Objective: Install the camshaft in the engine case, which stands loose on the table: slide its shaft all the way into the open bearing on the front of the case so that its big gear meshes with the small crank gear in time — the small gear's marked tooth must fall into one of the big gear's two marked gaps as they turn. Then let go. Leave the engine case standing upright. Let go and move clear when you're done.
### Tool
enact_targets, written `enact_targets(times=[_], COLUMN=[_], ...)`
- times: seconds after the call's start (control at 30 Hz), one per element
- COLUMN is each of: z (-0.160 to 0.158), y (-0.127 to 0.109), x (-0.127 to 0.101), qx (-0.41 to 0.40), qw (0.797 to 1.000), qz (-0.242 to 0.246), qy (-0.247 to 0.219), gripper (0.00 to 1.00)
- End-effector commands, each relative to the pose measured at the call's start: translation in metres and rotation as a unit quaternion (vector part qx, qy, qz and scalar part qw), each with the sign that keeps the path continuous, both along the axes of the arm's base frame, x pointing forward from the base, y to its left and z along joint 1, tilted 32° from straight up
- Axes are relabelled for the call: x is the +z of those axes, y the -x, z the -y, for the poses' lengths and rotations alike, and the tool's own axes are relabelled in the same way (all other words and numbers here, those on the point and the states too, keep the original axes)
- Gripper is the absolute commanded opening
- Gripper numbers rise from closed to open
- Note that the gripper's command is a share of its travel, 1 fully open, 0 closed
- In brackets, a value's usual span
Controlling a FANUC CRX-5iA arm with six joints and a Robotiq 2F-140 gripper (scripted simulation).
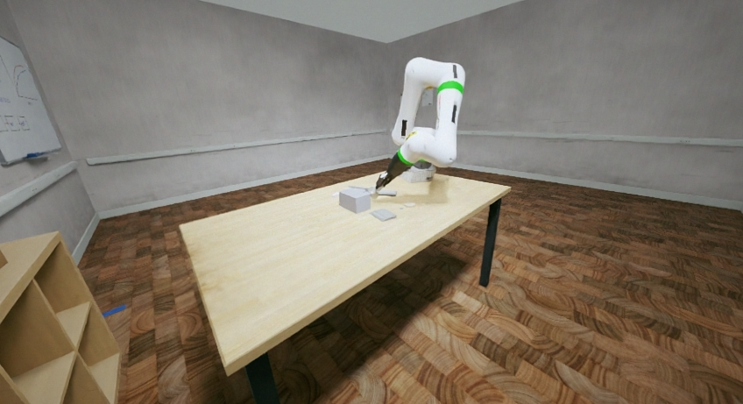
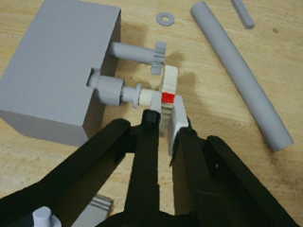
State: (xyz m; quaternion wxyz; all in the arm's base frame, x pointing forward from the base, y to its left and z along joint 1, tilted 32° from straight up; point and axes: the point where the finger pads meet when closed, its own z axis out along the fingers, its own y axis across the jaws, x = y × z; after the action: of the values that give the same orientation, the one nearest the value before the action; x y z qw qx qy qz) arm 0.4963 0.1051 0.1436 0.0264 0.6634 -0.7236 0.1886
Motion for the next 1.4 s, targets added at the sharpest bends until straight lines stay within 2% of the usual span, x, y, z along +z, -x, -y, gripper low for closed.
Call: enact_targets(times=[0.0,1.37], z=[0.0,0.001], y=[0.0,-0.011], x=[0.001,0.004], qx=[0.0,0.0], qw=[1.0,1.0], qz=[0.001,0.001], qy=[0.0,0.0], gripper=[0.14,0.14])
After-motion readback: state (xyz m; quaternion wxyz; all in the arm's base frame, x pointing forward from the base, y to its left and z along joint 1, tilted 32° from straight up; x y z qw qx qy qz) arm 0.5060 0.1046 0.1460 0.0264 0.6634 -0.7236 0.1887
